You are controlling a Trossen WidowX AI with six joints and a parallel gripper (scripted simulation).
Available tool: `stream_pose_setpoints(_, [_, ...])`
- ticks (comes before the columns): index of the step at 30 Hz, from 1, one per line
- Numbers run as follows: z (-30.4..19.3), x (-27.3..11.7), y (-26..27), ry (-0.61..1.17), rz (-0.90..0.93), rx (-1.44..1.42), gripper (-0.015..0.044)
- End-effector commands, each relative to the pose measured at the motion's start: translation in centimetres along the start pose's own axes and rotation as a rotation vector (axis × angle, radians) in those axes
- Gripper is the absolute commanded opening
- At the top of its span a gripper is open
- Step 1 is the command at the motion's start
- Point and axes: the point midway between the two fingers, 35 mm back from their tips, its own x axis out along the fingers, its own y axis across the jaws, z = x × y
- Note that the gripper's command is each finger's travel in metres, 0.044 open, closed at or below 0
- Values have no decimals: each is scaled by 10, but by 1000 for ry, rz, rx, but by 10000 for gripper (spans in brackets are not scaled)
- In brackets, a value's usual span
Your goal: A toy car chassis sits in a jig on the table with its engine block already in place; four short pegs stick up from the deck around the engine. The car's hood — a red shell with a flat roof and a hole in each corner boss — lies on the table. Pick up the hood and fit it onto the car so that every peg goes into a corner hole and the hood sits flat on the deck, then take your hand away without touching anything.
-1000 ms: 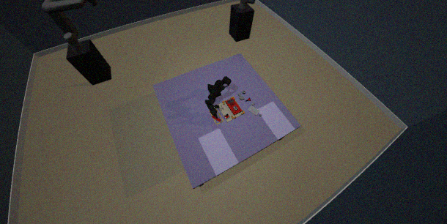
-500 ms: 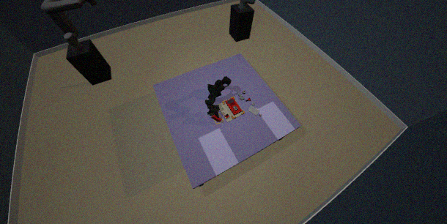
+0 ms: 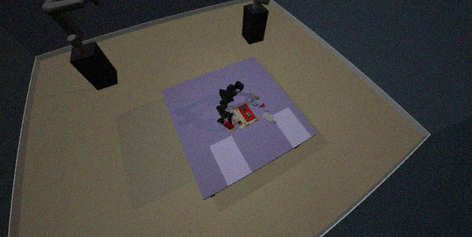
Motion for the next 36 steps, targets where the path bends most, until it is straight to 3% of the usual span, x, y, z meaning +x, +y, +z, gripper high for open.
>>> stream_pose_setpoints(1, [2, 1, 4, -2, 1, -105, 0])
stream_pose_setpoints(27, [32, 9, 45, -3, 0, -906, 0])
stream_pose_setpoints(34, [27, 8, 38, 1, -10, -876, 0])
stream_pose_setpoints(36, [28, 8, 39, 3, -11, -910, 53])
